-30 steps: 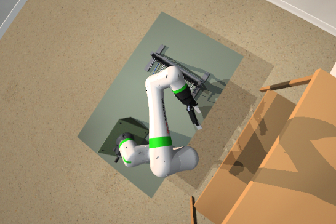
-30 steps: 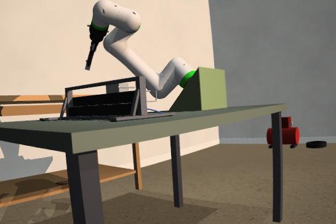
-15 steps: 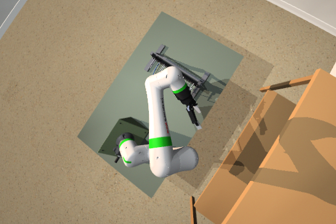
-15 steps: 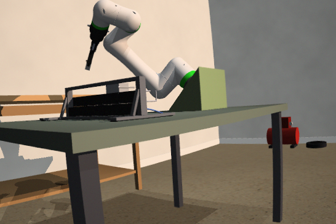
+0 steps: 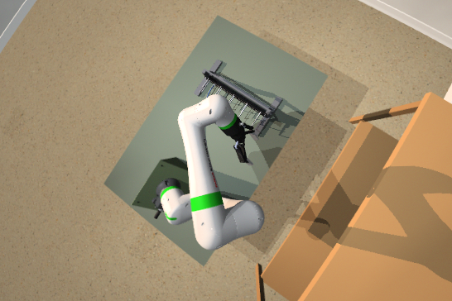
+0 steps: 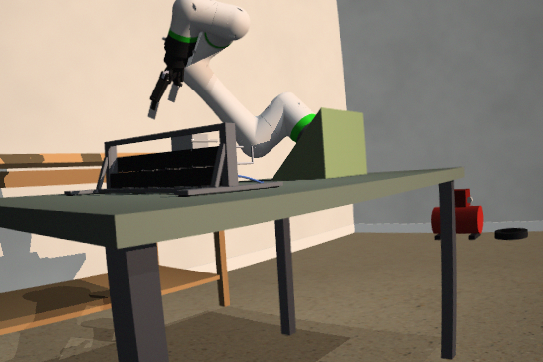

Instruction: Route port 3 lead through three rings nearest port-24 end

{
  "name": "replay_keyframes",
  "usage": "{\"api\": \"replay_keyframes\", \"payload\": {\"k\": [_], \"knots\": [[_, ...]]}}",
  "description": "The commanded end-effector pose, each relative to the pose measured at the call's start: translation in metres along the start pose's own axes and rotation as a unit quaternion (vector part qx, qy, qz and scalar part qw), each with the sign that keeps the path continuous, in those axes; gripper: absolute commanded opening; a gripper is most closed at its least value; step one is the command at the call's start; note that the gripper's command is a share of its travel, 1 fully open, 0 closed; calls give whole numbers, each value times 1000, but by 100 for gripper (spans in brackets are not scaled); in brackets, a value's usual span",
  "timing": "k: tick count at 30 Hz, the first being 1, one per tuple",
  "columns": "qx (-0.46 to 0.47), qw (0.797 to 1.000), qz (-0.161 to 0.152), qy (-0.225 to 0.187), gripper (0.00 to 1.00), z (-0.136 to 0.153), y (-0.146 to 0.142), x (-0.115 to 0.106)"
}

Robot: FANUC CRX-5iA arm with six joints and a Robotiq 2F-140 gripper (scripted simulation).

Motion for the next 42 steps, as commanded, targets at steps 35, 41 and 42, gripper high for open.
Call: {"api": "replay_keyframes", "payload": {"k": [35, 41, 42], "knots": [[426, 829, 97, 348, 100, -266, -13, -82], [428, 828, 96, 350, 0, -267, -13, -83], [428, 828, 96, 350, 0, -267, -13, -83]]}}
Point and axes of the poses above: the point where the finger pads meet when closed, its own x axis out along the fingers, its own y axis across the jaws, z = x × y, the point moved 8 cm from there along -x, back along the fingers, and after that the axes turned 1 degree about x, right-handed, at the moved point
